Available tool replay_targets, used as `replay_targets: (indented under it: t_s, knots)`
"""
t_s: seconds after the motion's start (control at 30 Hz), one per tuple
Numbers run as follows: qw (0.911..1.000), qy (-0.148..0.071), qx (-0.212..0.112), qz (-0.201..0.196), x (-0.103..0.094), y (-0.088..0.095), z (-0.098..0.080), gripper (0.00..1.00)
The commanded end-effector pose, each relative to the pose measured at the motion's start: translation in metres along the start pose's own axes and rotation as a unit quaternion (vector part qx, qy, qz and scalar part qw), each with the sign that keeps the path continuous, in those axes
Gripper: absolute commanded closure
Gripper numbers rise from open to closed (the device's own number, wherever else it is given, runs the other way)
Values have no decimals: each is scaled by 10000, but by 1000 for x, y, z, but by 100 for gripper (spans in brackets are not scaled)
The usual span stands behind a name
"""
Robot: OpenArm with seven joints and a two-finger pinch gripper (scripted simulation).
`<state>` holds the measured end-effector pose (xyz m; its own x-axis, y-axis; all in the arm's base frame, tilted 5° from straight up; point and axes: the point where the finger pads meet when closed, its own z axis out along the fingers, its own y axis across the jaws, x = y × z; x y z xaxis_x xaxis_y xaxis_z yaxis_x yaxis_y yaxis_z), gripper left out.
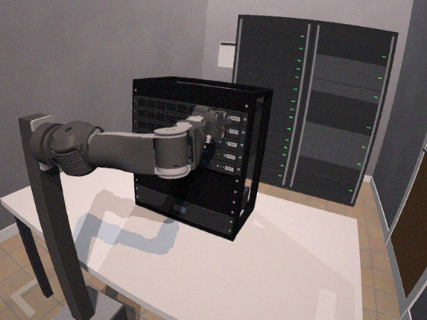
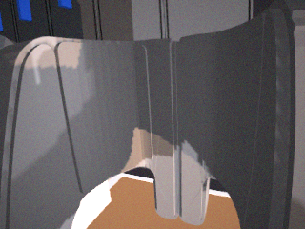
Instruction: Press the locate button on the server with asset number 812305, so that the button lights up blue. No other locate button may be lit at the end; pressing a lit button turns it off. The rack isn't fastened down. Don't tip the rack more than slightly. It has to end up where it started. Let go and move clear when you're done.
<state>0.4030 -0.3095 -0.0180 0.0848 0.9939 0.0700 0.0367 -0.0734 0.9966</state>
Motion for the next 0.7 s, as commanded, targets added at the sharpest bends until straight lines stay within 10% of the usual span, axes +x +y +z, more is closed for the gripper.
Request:
replay_targets:
  t_s: [0.0, 0.67]
  knots:
    - [10000, 26, -48, 18, 1, 2, 2, 100]
    - [10000, 26, -48, 18, 1, 2, 23, 100]
